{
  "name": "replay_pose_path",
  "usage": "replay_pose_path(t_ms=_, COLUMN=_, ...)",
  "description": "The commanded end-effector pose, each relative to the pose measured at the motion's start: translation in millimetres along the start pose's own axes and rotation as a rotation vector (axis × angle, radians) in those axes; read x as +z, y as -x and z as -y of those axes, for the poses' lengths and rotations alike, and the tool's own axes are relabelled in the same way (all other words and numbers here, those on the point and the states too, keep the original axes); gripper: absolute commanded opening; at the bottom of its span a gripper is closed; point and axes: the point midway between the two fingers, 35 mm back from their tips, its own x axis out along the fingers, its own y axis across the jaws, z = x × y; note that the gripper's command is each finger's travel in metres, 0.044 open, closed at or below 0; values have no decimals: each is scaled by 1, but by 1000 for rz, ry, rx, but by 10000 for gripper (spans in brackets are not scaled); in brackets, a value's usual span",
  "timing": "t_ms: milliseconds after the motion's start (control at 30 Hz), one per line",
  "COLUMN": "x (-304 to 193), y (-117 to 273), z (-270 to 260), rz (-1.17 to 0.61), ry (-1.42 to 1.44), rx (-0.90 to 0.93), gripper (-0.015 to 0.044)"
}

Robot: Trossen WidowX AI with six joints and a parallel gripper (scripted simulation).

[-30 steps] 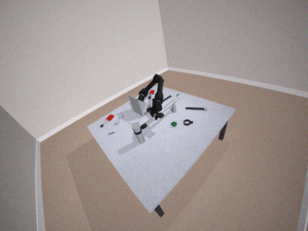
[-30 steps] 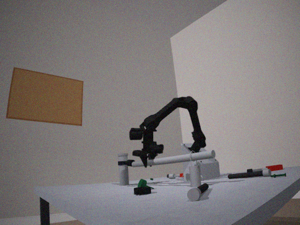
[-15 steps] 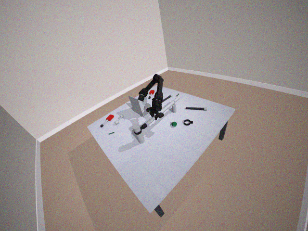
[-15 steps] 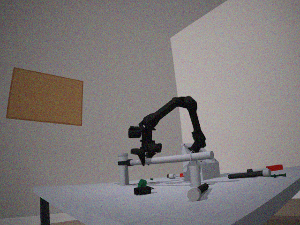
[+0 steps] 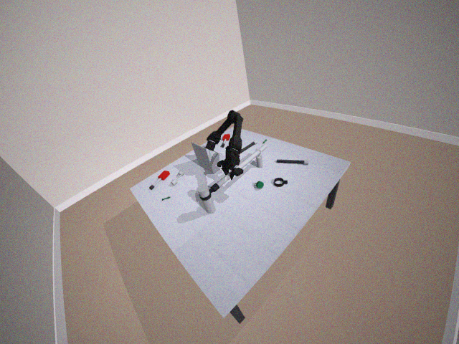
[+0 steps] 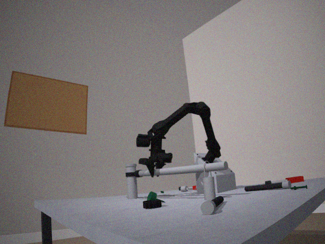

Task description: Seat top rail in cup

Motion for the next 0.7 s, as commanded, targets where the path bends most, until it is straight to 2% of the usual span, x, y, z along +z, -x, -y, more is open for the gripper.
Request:
replay_pose_path(t_ms=0, x=-10, y=3, z=-2, rz=-18, ry=-8, rx=-8, gripper=0)
replay_pose_path(t_ms=667, x=-20, y=-2, z=-6, rz=-18, ry=-8, rx=-8, gripper=0)
